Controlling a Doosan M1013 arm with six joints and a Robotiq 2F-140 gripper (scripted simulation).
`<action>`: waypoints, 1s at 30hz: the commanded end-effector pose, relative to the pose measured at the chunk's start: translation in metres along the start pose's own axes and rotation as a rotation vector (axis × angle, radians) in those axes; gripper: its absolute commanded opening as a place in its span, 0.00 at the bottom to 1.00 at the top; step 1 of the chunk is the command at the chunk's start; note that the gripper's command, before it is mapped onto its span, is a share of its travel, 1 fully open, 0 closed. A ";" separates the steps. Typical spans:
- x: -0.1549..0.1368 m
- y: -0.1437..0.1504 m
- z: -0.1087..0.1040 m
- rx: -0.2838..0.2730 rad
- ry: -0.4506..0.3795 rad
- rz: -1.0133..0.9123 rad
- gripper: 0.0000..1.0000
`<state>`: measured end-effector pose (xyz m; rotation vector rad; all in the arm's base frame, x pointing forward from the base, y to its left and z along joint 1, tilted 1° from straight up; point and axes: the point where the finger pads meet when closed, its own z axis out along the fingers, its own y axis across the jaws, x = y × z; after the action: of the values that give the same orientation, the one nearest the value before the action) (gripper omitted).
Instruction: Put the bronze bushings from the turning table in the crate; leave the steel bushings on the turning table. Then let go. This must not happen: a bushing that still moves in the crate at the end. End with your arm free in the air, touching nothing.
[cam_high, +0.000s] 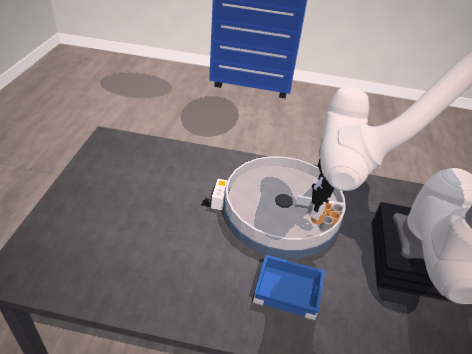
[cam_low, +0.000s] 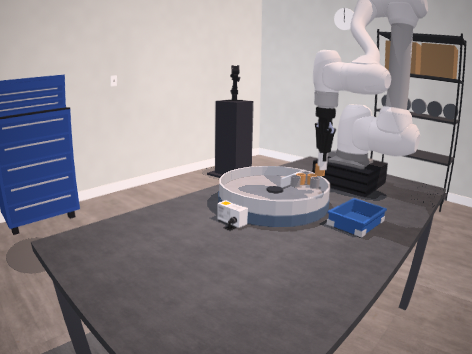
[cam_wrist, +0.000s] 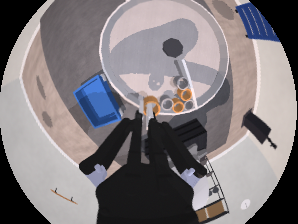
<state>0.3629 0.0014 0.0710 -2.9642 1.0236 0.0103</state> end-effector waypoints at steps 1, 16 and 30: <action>-0.011 -0.035 0.000 -0.001 -0.003 0.005 0.00; -0.056 -0.171 0.000 -0.001 -0.003 0.005 0.00; -0.066 -0.202 0.000 -0.001 -0.003 0.005 0.00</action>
<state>0.4355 0.1991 0.0723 -2.9590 1.0288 0.0090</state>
